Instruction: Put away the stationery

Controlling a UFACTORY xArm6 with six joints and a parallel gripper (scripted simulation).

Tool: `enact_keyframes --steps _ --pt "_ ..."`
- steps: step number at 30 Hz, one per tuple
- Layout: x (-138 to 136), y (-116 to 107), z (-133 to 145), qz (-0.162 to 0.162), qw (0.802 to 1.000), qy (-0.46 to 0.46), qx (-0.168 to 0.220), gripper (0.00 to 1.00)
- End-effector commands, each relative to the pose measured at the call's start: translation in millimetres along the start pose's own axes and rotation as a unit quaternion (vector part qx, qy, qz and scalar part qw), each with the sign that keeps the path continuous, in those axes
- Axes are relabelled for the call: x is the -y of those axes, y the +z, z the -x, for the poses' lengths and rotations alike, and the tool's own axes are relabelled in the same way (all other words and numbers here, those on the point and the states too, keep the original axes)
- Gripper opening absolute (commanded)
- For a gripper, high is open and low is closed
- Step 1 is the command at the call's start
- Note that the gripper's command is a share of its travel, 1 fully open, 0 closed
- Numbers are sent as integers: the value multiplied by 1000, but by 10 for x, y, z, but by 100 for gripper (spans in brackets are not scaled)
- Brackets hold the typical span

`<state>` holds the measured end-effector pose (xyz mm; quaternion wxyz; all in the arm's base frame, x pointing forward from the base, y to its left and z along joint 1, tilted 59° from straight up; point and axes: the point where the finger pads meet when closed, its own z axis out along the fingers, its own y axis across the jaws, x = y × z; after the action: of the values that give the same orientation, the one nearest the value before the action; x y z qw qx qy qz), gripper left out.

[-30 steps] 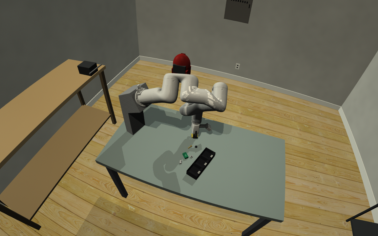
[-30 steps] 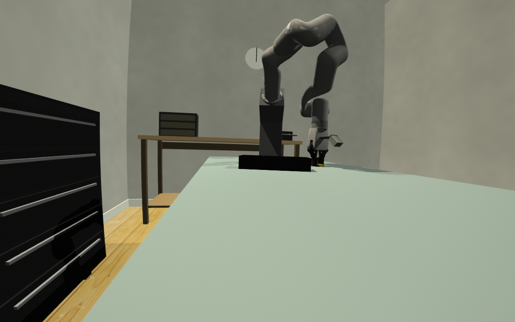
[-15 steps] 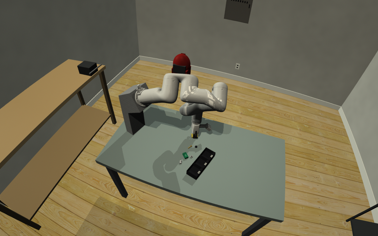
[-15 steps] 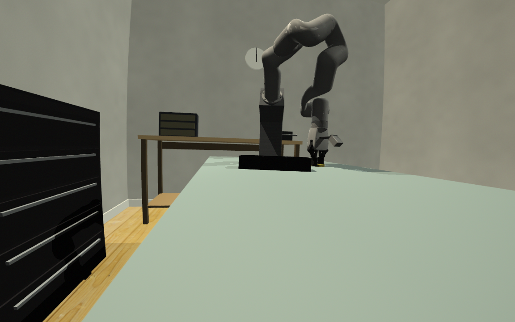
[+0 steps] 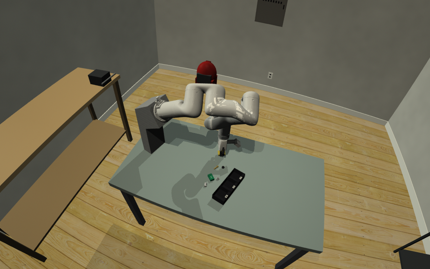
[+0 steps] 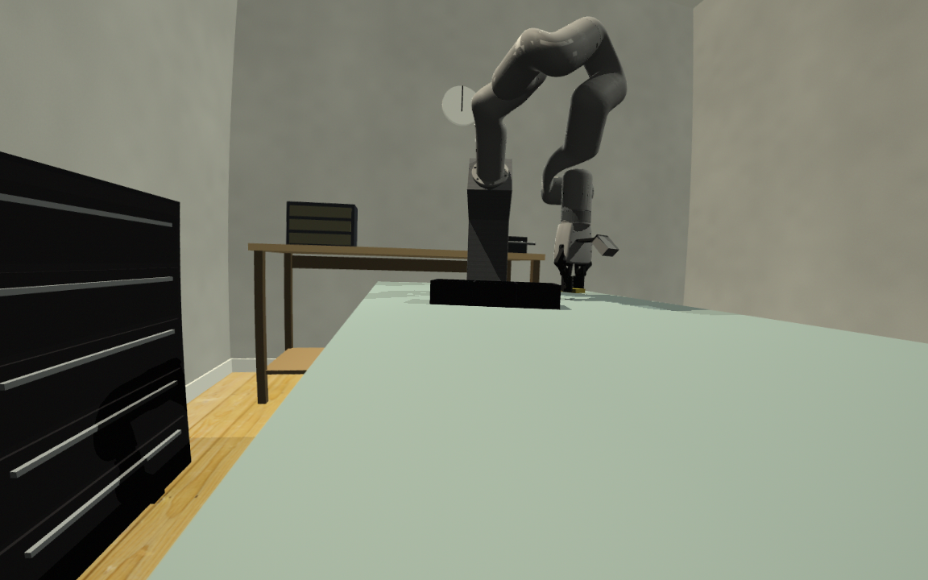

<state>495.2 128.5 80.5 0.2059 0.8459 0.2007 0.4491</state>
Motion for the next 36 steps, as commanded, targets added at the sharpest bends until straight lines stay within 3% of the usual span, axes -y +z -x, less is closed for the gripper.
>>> enact_keyframes --steps 1,10,34,36 --pt "2 -118 -3 0 1000 0 0 0" --pt "1 -418 -4 0 1000 0 0 0" --pt "1 -483 -3 0 1000 0 0 0" --pt "-118 -483 -10 0 1000 0 0 0"
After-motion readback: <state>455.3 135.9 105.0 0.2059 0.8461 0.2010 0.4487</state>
